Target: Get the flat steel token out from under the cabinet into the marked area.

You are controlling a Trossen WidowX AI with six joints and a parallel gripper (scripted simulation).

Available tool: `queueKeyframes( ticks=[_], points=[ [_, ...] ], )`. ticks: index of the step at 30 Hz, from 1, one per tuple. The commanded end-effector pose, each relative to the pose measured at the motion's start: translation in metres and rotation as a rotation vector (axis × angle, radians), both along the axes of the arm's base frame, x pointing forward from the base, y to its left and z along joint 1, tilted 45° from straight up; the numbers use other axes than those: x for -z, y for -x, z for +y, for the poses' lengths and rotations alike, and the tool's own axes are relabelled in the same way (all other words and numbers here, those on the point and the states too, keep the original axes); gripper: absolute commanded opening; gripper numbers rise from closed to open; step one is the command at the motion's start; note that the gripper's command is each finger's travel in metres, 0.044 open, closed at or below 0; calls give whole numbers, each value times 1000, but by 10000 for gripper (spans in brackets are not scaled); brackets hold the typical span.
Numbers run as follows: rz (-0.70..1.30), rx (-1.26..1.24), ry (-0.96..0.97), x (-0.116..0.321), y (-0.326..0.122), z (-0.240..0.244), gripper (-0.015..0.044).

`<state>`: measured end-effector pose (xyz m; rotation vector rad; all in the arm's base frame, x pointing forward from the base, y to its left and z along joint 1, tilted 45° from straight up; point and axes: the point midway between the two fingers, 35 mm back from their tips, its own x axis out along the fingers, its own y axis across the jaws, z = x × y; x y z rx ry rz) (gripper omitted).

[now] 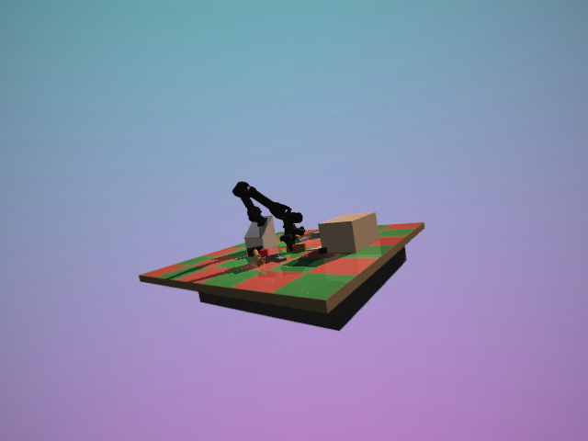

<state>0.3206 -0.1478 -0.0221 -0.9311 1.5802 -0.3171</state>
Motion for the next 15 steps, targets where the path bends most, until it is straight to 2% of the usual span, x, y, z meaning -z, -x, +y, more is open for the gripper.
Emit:
queueKeyframes(
  ticks=[1, 15],
  points=[
    [-16, 1, -4, 1, -10, 2, 0],
    [-17, 1, -4, 4, -24, 6, 0]
  ],
)
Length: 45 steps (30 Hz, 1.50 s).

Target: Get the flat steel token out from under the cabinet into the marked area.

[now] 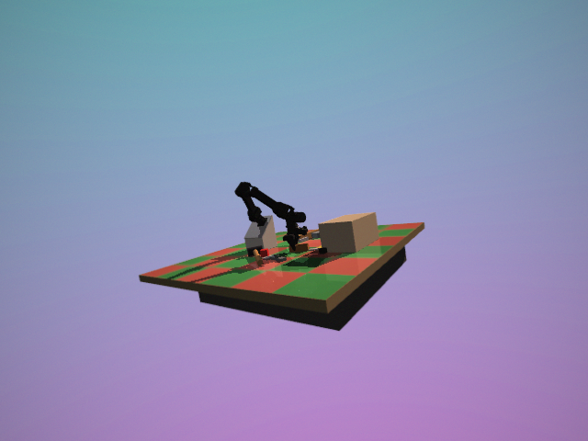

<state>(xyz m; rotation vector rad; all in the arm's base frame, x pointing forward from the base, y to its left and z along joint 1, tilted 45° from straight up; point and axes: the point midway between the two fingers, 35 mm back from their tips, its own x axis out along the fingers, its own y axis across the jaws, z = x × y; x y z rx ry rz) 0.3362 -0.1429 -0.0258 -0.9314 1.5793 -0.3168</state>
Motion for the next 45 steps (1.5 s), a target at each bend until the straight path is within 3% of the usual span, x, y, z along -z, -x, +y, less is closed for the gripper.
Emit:
queueKeyframes(
  ticks=[1, 45],
  points=[
    [-16, 2, -4, 1, -9, 2, 0],
    [-19, 2, -5, 9, -52, 14, 0]
  ],
)
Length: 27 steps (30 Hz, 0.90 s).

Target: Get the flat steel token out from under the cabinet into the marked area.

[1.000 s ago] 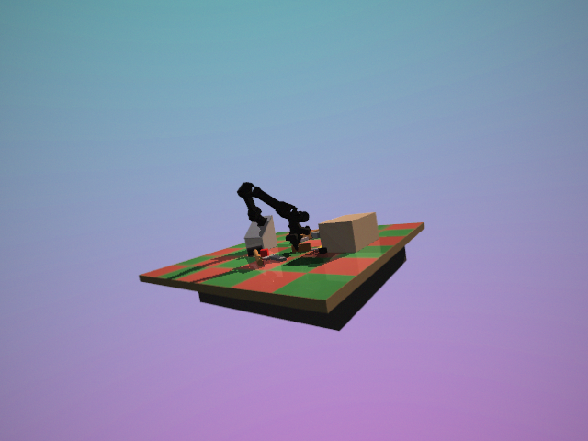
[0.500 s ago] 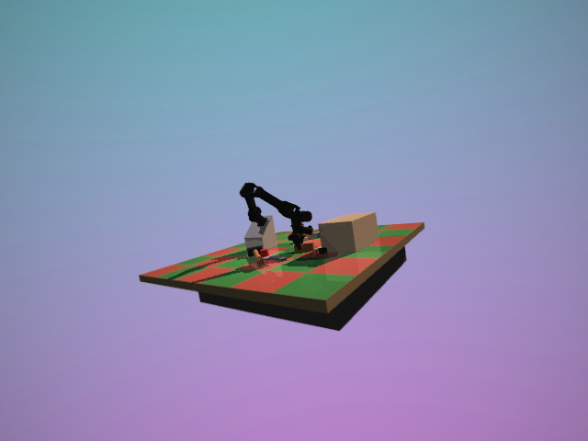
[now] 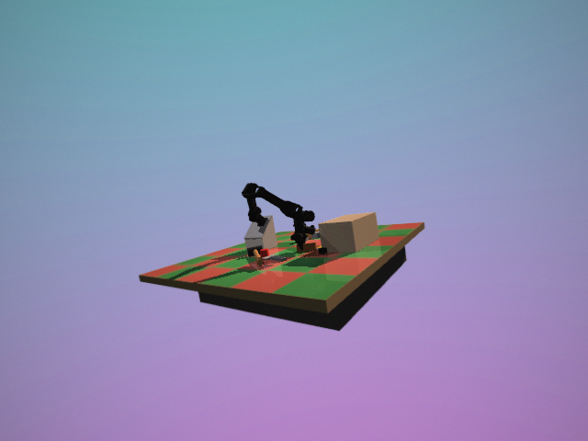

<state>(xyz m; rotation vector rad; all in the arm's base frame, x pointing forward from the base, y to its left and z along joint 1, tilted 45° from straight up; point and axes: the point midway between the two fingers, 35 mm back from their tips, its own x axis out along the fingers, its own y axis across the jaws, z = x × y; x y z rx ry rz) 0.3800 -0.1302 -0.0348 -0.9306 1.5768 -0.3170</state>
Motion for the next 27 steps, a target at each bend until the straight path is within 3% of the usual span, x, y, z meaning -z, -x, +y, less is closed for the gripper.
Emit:
queueKeyframes(
  ticks=[1, 27],
  points=[
    [-17, 2, -5, 1, -9, 1, 0],
    [-18, 2, -5, 5, -27, 7, 0]
  ],
)
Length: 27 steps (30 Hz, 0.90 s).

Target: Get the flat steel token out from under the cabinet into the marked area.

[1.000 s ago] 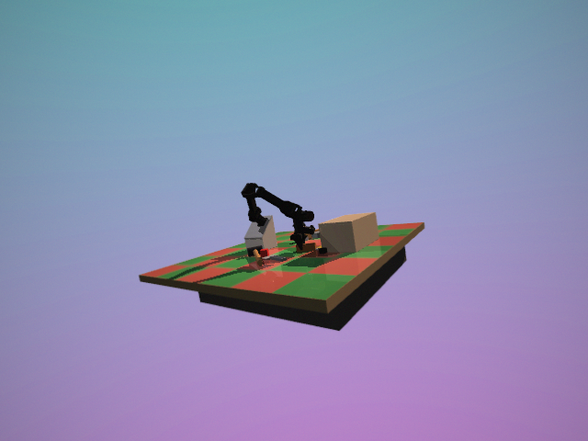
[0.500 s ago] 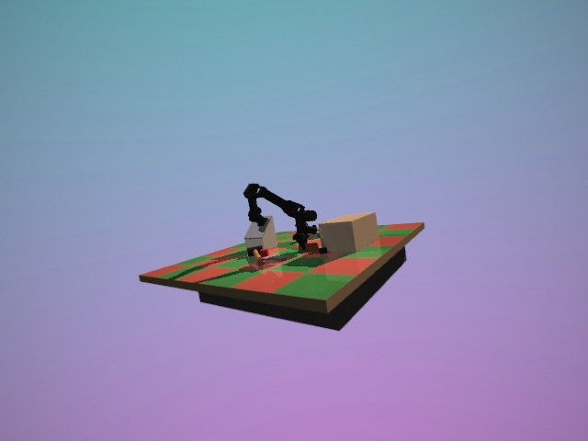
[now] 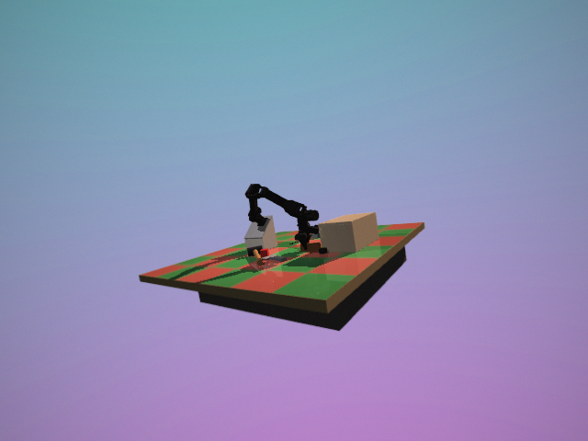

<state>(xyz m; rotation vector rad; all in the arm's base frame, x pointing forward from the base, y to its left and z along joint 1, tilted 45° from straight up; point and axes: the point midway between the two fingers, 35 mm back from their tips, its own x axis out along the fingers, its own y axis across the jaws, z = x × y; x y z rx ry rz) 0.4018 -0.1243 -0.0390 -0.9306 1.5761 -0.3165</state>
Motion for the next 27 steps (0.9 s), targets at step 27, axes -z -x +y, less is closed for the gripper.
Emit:
queueKeyframes(
  ticks=[27],
  points=[
    [-17, 3, -6, 20, 7, 19, 0]
  ],
)
